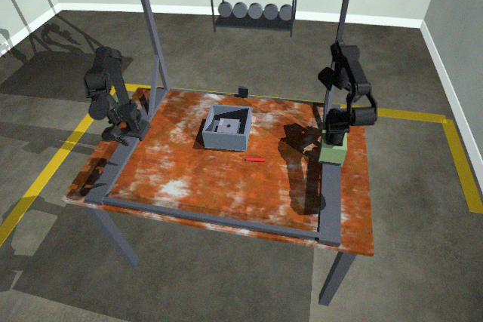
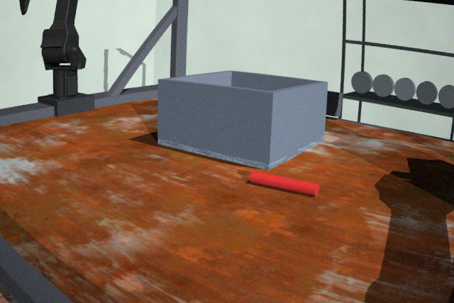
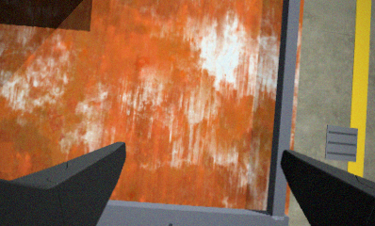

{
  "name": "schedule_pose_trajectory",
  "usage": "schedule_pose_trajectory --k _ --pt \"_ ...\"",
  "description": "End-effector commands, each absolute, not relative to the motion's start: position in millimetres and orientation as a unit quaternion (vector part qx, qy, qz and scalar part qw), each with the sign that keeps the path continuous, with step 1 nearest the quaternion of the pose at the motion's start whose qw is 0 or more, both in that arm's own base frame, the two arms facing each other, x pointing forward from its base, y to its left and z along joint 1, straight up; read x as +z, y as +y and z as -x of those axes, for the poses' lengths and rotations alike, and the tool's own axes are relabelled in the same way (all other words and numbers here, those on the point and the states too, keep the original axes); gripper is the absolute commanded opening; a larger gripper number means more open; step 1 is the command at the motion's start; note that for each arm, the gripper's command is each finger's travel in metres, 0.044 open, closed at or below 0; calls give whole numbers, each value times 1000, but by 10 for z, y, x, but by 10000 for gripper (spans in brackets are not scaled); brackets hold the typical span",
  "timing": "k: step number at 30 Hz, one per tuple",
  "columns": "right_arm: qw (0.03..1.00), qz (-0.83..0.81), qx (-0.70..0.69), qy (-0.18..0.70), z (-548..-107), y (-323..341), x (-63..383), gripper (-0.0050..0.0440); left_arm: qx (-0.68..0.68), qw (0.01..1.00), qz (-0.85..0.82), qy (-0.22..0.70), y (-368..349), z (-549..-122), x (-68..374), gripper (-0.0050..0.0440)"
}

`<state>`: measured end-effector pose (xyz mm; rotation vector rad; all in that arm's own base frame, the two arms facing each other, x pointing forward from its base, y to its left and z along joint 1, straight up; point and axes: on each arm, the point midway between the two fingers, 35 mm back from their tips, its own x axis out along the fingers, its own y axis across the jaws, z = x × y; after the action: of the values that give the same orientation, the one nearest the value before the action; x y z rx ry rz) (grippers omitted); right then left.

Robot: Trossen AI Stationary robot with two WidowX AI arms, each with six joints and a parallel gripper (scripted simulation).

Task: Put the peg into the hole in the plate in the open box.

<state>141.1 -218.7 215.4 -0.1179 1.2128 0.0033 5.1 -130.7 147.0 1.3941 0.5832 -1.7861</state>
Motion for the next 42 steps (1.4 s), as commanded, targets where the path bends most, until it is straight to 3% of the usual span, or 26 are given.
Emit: schedule_pose_trajectory --k 1,23,34,42 --pt "822 63 -4 566 -1413 -2189 2209 440 -703 393 -547 226 -1319 -54 1498 440" --pt "821 62 -3 567 -1472 -2104 2174 440 -688 417 -540 248 -1365 -139 1474 440" --pt "822 59 7 566 -1939 -1661 2013 440 -577 560 -462 373 -1544 -767 1338 440" --pt "819 50 20 571 -2452 -1187 1800 440 -432 683 -351 472 -1441 -1515 1191 440"
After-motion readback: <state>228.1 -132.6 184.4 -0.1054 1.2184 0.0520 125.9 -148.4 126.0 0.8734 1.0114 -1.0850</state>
